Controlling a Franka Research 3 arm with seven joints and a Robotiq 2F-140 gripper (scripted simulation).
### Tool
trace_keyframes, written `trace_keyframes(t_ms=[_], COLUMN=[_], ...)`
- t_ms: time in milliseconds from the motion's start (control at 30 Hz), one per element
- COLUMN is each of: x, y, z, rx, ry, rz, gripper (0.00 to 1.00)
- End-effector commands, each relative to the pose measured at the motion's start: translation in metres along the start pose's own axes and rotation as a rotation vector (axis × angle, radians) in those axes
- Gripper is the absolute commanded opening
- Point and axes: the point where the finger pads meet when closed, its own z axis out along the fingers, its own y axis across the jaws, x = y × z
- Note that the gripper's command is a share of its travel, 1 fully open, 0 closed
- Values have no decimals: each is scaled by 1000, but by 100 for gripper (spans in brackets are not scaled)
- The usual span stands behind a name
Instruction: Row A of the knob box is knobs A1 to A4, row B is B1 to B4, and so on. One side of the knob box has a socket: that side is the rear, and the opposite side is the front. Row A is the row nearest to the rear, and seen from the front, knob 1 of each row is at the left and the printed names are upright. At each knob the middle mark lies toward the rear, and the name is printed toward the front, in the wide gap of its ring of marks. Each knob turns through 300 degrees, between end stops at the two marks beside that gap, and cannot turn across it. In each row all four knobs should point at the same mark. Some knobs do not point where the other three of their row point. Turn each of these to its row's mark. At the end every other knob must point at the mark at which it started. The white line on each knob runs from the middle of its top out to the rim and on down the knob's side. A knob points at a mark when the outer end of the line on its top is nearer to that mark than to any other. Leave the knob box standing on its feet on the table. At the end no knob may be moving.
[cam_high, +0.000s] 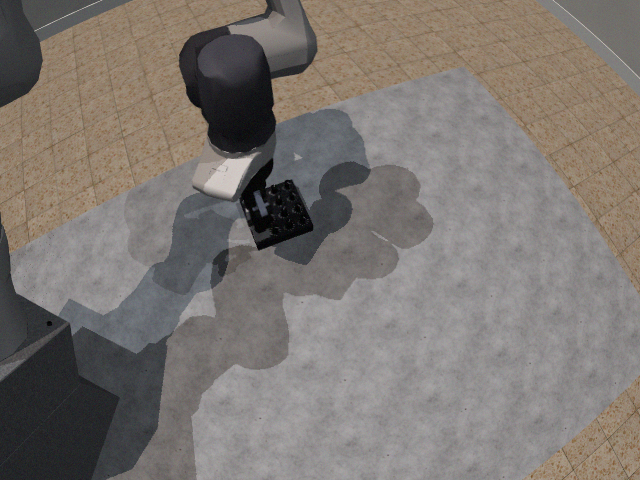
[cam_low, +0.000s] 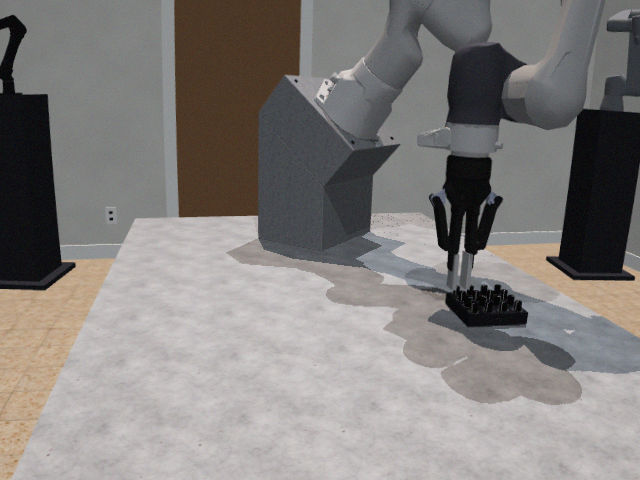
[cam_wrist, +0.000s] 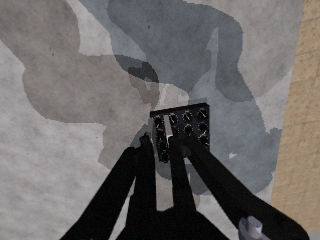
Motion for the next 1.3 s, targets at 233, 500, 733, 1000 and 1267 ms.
trace_keyframes(t_ms=[233,500,733,1000,1267], x=[-1,-1,-1,-1,-1], y=[-2,-2,-2,-2,-2], z=[6,6,6,6,6], rx=[8,8,8,8,8], ry=[-4,-4,-4,-4,-4], rz=[-19,-19,-19,-19,-19], gripper=[12,12,12,12,12])
